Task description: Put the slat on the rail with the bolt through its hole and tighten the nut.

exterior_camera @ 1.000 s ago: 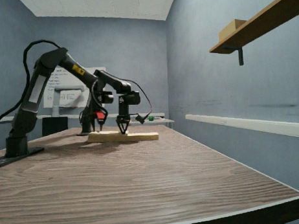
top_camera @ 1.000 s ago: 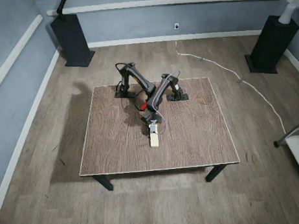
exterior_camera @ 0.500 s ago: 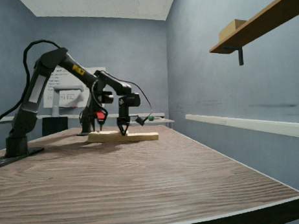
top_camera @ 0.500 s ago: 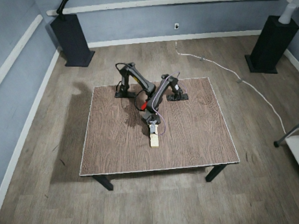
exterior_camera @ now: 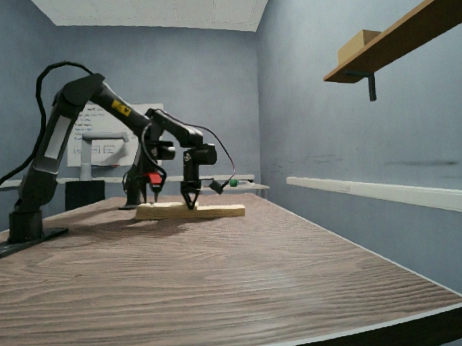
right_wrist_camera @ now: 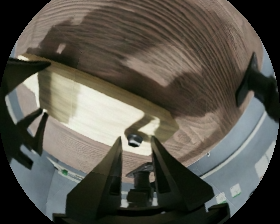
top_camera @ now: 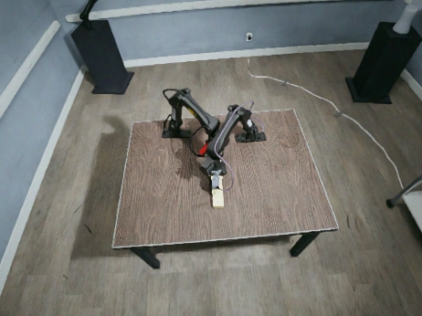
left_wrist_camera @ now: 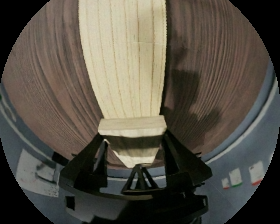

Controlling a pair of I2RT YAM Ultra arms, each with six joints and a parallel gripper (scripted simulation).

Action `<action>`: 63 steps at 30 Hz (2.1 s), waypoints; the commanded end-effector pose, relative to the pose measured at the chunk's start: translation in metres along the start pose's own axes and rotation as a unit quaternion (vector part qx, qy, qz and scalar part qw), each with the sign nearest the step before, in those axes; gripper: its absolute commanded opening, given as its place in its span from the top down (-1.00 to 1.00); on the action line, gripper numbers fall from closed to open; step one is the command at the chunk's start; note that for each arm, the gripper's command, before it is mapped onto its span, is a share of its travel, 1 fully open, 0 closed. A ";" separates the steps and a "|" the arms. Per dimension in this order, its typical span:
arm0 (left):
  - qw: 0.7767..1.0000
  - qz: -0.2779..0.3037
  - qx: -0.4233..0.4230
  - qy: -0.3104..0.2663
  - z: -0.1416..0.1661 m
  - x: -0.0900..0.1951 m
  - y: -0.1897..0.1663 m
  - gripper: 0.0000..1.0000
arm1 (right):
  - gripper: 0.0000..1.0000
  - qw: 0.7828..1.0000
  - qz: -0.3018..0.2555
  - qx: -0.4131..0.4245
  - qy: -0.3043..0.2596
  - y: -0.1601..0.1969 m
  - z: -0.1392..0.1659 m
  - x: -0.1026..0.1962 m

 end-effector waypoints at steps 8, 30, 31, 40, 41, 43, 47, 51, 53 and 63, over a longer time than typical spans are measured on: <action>1.000 0.006 0.000 -0.006 -0.001 0.005 -0.001 -0.45 | 0.32 1.000 -0.005 0.000 0.001 0.001 0.000 0.003; 1.000 0.006 0.000 -0.006 -0.001 0.005 -0.001 -0.45 | 0.32 0.886 -0.004 0.464 0.001 0.002 0.001 0.005; 1.000 0.006 0.000 -0.006 -0.001 0.005 -0.001 -0.45 | 0.32 0.875 -0.004 0.483 0.001 0.002 0.001 0.005; 1.000 0.006 0.000 -0.006 -0.001 0.005 -0.001 -0.45 | 0.32 0.775 -0.003 0.632 0.002 0.003 0.001 0.006; 1.000 0.006 0.000 -0.006 -0.001 0.005 -0.001 -0.45 | 0.32 0.775 -0.003 0.632 0.002 0.003 0.001 0.006; 1.000 0.006 0.000 -0.006 -0.001 0.005 -0.001 -0.45 | 0.32 0.724 -0.003 0.690 0.002 0.003 0.001 0.006; 1.000 0.006 0.000 -0.006 -0.001 0.005 -0.001 -0.45 | 0.32 0.659 -0.004 0.752 0.002 0.003 0.001 0.007; 1.000 0.006 0.000 -0.006 -0.001 0.005 -0.001 -0.45 | 0.32 0.589 -0.004 0.808 0.002 0.003 0.001 0.007; 1.000 0.006 0.000 -0.006 -0.001 0.005 -0.001 -0.45 | 0.32 0.552 -0.004 0.834 0.002 0.003 0.001 0.007; 1.000 0.006 0.000 -0.006 -0.001 0.005 -0.001 -0.45 | 0.32 0.364 -0.004 0.931 0.003 0.004 0.001 0.008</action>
Point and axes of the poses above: on each arm, the point where the finger pads meet when closed, its own x axis back along the fingers, its own y axis across the jaws, z = x × y, the point moved 10 cm from there along x, back along the fingers, and after that the axes turned 7 degrees about x, right-handed, at the moved point
